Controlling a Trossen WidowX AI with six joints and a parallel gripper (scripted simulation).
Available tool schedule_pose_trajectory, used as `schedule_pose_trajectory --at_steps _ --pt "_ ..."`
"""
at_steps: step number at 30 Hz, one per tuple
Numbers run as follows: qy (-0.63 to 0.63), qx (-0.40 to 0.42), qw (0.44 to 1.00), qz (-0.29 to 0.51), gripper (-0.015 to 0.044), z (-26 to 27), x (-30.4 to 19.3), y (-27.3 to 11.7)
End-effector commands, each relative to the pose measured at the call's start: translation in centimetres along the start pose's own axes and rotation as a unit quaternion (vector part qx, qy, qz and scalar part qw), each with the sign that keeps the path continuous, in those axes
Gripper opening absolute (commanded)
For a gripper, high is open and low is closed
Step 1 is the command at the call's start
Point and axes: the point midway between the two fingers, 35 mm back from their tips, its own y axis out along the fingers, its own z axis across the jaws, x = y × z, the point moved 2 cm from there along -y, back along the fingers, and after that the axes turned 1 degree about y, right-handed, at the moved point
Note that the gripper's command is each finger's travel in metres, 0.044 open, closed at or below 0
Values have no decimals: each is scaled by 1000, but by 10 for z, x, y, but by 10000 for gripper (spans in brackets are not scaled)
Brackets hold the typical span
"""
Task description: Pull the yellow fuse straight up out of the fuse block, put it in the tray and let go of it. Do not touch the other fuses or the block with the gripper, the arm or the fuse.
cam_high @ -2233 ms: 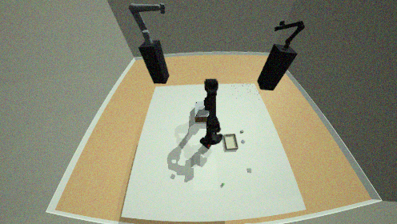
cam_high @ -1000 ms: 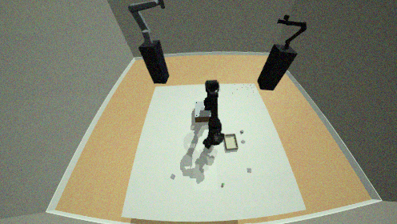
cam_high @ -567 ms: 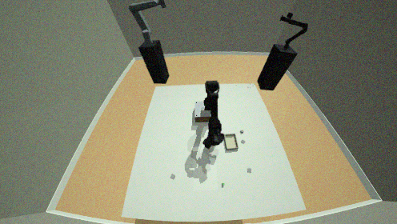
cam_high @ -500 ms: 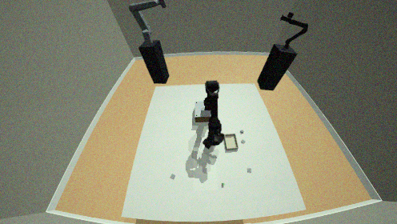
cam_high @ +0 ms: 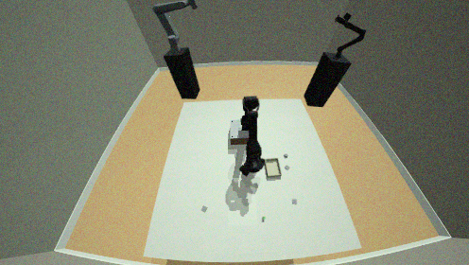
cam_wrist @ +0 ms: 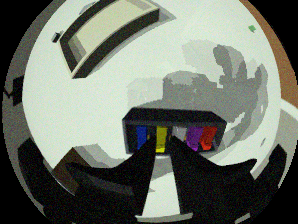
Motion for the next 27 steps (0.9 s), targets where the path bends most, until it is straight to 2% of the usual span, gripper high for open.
schedule_pose_trajectory --at_steps 1,6,16,27 --pt "-1 4 1000 0 67 2 0 3" --pt "-1 4 1000 0 67 2 0 3" --pt "0 2 1000 2 1 1 -1 2" --pt "0 2 1000 1 0 1 -1 -1"
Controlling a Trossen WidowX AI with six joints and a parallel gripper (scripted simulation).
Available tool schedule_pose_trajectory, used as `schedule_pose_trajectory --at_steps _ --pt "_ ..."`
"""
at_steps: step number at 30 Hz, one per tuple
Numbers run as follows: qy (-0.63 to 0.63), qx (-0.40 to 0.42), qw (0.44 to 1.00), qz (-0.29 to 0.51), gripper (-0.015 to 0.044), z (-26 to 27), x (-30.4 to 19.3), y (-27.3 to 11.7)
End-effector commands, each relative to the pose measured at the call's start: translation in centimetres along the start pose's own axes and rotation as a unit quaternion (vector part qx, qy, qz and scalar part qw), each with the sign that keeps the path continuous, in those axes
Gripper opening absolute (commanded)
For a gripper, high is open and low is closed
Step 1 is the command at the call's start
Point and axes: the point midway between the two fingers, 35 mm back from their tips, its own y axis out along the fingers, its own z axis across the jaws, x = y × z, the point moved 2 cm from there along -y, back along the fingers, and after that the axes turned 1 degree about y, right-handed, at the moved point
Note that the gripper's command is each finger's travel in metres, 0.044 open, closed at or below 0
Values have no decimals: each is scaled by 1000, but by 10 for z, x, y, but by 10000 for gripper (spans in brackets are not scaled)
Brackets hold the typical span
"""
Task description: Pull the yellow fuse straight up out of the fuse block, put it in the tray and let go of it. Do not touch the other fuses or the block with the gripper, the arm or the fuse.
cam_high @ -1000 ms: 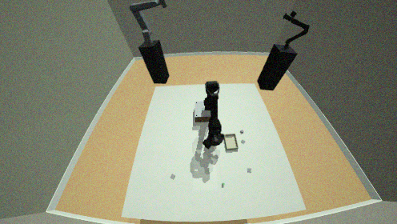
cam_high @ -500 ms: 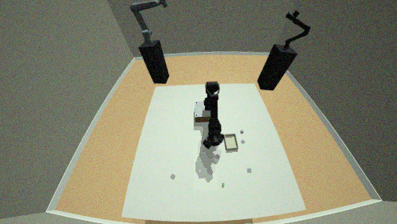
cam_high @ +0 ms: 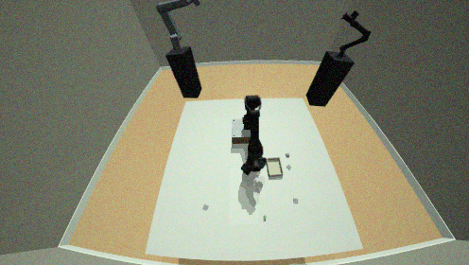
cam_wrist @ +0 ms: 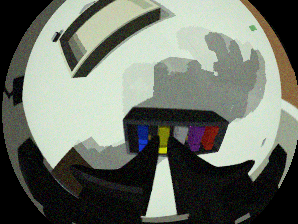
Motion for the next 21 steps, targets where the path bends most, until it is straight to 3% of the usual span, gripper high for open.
schedule_pose_trajectory --at_steps 1,21 --pt "0 0 1000 0 0 0 0 -2" --pt "0 0 1000 -1 0 -1 1 -12"
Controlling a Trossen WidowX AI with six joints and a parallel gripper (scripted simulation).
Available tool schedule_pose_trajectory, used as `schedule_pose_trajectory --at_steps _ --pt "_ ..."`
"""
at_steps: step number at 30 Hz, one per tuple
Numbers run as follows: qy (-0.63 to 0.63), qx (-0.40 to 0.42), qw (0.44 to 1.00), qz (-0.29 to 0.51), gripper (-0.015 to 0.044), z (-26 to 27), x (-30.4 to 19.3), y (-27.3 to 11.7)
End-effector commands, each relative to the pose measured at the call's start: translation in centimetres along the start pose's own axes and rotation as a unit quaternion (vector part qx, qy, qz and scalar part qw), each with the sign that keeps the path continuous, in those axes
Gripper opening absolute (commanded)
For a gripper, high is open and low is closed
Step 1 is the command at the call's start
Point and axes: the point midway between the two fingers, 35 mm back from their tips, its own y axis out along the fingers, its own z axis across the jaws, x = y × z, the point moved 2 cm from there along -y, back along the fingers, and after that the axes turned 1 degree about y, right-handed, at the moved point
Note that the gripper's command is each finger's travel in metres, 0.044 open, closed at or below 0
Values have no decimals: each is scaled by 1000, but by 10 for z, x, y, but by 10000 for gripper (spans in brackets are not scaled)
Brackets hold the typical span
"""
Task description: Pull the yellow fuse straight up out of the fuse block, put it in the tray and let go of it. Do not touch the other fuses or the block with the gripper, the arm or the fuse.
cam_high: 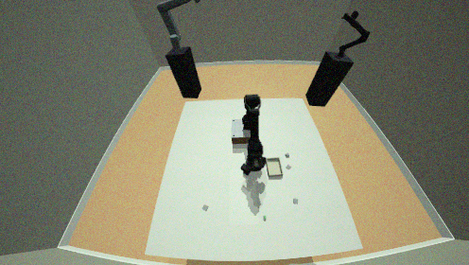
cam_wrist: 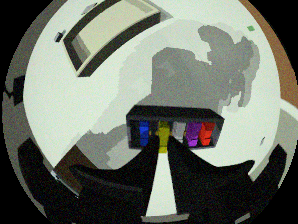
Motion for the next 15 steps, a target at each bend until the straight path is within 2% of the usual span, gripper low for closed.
schedule_pose_trajectory --at_steps 1,15 --pt "0 0 1000 -1 0 -1 1 -3" --pt "-1 0 1000 -2 0 -1 1 -10"
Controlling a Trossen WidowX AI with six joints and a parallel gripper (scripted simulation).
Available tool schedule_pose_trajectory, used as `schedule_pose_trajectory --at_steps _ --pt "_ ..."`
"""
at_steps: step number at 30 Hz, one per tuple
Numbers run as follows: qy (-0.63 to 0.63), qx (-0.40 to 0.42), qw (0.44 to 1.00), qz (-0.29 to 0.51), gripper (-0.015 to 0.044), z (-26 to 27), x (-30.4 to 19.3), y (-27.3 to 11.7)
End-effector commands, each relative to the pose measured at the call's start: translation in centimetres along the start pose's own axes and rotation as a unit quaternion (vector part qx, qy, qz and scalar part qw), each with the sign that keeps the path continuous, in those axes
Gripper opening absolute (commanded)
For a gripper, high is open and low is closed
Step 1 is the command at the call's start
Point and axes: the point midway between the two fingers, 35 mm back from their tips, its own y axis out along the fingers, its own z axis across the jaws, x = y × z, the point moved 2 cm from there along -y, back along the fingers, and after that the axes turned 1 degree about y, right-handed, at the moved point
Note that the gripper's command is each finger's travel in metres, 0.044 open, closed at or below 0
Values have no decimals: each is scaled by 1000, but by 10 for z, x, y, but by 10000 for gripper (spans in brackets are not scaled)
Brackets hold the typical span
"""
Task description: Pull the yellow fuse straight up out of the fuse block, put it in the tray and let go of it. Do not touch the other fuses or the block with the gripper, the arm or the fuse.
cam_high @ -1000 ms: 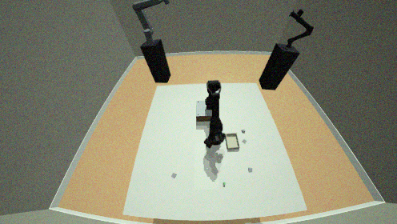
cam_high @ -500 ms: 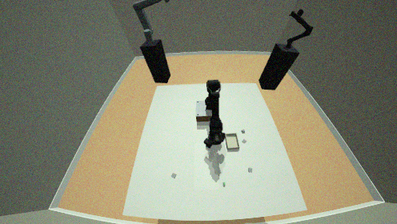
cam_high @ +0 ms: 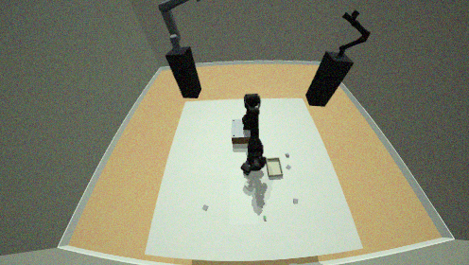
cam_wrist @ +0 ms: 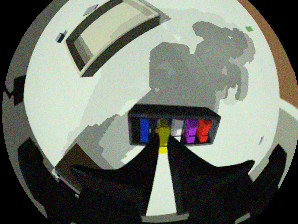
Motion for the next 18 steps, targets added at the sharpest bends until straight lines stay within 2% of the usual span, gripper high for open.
schedule_pose_trajectory --at_steps 1,18 --pt "-1 0 1000 -1 0 0 1 -3" --pt "-1 0 1000 -2 0 0 1 -11"
